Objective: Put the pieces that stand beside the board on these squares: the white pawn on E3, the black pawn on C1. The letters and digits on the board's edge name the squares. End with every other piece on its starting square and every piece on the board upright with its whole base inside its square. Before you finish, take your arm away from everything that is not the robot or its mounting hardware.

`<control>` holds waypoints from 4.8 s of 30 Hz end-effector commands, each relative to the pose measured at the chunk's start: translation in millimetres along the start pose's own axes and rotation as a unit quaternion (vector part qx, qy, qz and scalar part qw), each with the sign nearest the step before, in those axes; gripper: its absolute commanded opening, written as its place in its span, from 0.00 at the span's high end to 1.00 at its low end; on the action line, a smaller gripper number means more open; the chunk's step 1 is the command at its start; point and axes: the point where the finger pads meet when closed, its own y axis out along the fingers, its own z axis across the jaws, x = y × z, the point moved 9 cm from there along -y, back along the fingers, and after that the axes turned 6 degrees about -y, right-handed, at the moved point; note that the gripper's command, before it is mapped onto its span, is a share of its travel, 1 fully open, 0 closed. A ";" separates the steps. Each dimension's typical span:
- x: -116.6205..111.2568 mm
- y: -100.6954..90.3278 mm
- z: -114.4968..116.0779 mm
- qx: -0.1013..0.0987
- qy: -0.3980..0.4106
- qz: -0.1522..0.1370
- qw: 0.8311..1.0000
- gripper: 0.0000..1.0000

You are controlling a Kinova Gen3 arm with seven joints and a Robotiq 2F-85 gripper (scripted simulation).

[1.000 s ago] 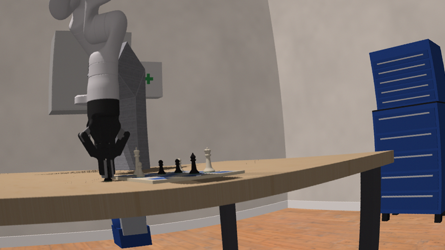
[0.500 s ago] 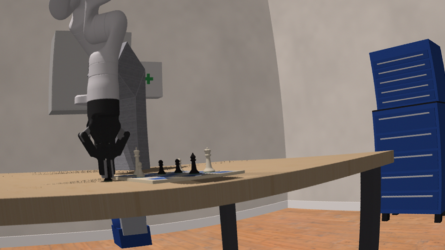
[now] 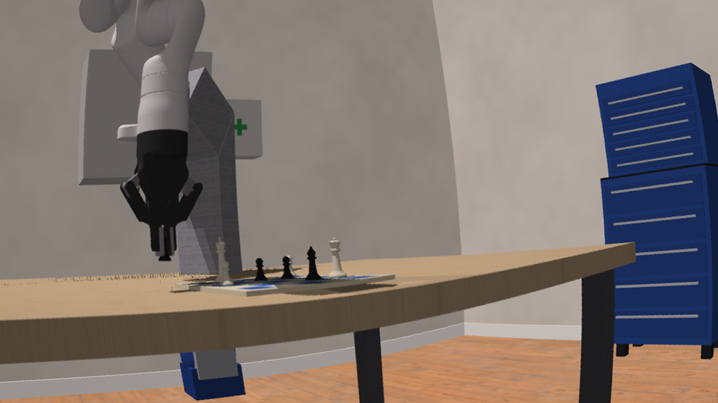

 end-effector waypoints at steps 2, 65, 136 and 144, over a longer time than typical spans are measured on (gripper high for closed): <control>8.8 -29.4 1.8 0.003 -0.001 -0.013 1.000 1.00; 5.0 -57.7 146.1 -0.001 -0.313 -0.014 0.950 1.00; 8.4 29.0 146.5 -0.001 -0.313 -0.014 0.950 1.00; 8.4 30.8 146.5 -0.001 -0.313 -0.014 0.950 1.00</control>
